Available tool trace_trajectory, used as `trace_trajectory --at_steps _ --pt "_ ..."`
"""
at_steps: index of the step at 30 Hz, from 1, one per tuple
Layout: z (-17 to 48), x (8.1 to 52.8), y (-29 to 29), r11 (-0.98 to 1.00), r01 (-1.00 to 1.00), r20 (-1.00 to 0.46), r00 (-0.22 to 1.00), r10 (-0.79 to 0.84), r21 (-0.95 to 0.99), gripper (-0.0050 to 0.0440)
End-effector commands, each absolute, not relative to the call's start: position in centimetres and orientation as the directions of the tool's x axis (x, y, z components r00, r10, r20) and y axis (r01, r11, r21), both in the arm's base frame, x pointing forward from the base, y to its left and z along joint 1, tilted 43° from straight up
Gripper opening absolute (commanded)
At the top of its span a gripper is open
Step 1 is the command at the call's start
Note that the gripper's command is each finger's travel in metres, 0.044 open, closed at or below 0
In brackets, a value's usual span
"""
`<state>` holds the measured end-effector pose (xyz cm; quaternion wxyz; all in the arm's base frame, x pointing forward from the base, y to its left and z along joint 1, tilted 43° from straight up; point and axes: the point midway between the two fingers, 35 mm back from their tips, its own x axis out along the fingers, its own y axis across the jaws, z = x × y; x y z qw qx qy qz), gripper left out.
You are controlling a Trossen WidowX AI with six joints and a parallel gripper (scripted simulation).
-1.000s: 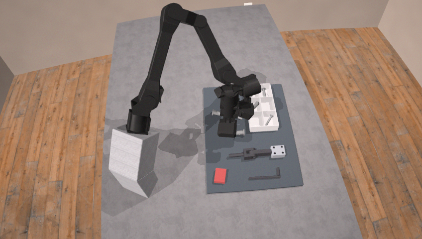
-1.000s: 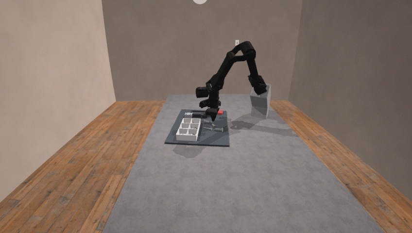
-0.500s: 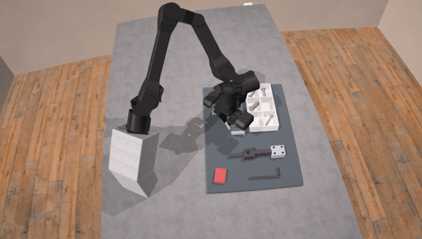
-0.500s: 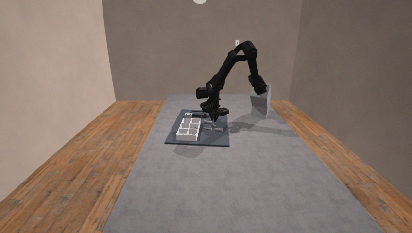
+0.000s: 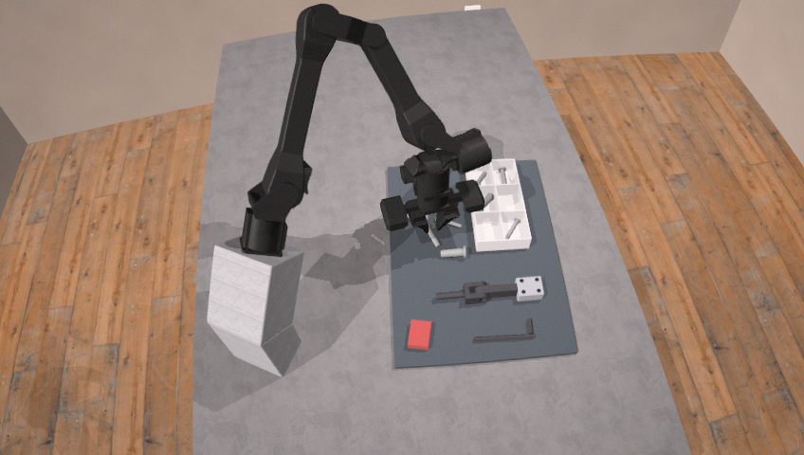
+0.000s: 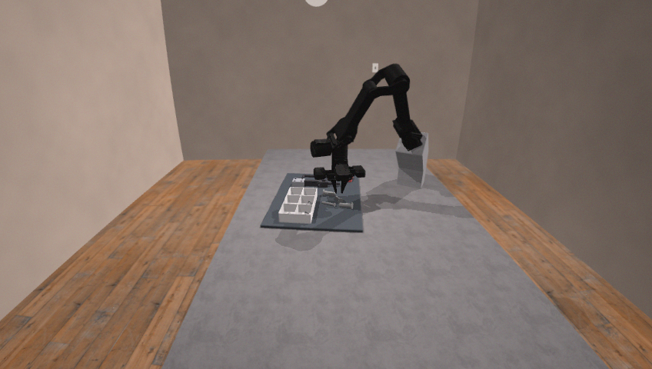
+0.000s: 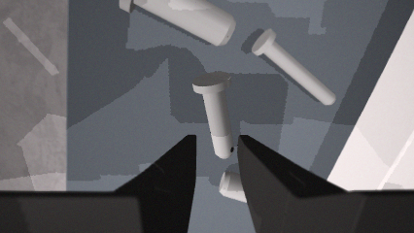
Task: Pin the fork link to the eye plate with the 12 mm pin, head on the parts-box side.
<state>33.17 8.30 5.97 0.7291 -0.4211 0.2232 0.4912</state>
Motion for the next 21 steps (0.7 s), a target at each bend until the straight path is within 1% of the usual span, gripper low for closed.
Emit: trace_trajectory --at_steps 1,21 --pt "6.4 33.2 8.6 0.000 -0.866 -0.736 0.424 0.529 -0.499 0.0095" --pt "5.4 33.8 9.3 -0.007 -0.865 -0.736 0.424 0.529 -0.503 0.0095"
